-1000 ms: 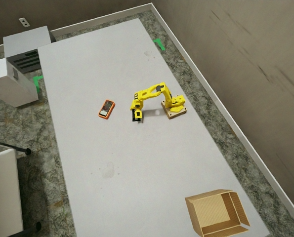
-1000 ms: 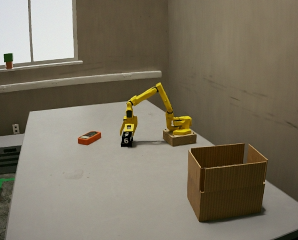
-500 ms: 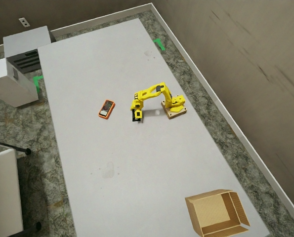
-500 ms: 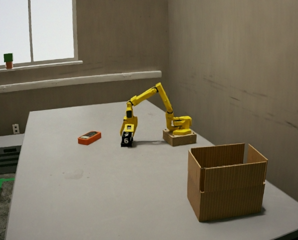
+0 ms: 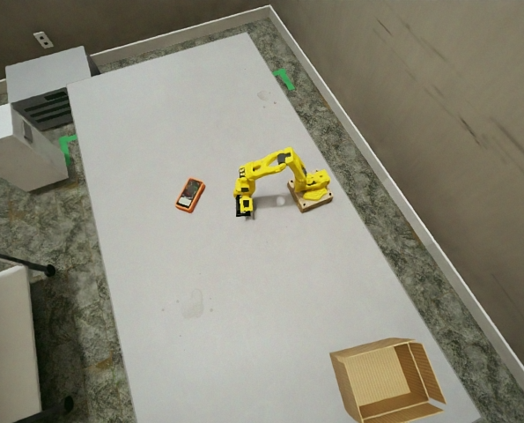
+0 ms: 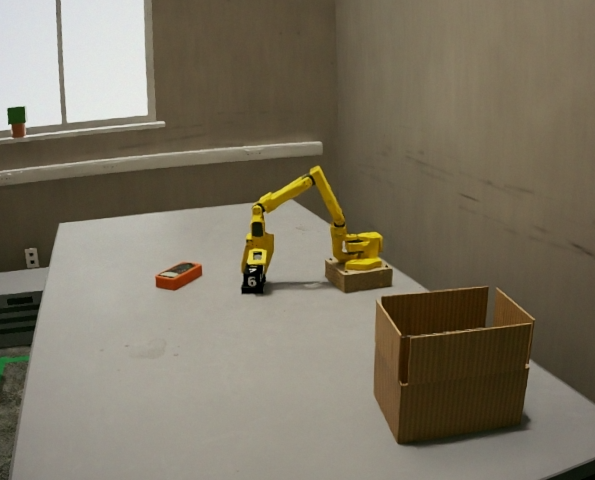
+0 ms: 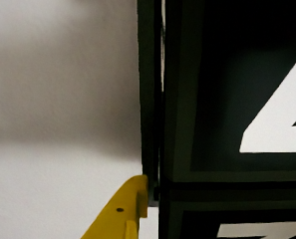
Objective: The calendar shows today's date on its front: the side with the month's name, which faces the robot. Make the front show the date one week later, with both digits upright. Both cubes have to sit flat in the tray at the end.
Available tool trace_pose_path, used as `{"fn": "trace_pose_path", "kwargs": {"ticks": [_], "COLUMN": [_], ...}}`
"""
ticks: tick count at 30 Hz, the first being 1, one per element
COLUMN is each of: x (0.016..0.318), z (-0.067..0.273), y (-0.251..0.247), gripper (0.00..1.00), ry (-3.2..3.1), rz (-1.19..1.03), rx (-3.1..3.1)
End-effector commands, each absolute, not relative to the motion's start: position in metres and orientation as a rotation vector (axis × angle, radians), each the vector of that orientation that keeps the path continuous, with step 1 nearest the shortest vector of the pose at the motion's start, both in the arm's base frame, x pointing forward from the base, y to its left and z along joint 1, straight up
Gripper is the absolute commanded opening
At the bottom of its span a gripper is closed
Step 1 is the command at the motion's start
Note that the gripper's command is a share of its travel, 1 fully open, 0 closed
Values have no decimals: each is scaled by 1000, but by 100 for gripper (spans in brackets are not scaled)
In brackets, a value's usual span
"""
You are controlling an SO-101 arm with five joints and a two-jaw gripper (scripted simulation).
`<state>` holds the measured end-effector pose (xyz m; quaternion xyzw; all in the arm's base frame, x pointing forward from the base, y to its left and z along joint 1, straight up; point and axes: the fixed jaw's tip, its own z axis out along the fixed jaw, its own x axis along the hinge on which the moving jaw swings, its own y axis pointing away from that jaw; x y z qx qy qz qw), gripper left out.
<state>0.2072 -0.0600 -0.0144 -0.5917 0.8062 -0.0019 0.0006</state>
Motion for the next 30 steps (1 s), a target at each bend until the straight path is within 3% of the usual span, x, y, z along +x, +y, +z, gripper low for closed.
{"fn": "trace_pose_path", "kwargs": {"ticks": [1,30], "x": [207,208], "z": [-15,-16], "y": [-62,-62], "gripper": [29,23], "ry": [2551,2551], "rz": [8,8], "rx": [-1840,-1840]}}
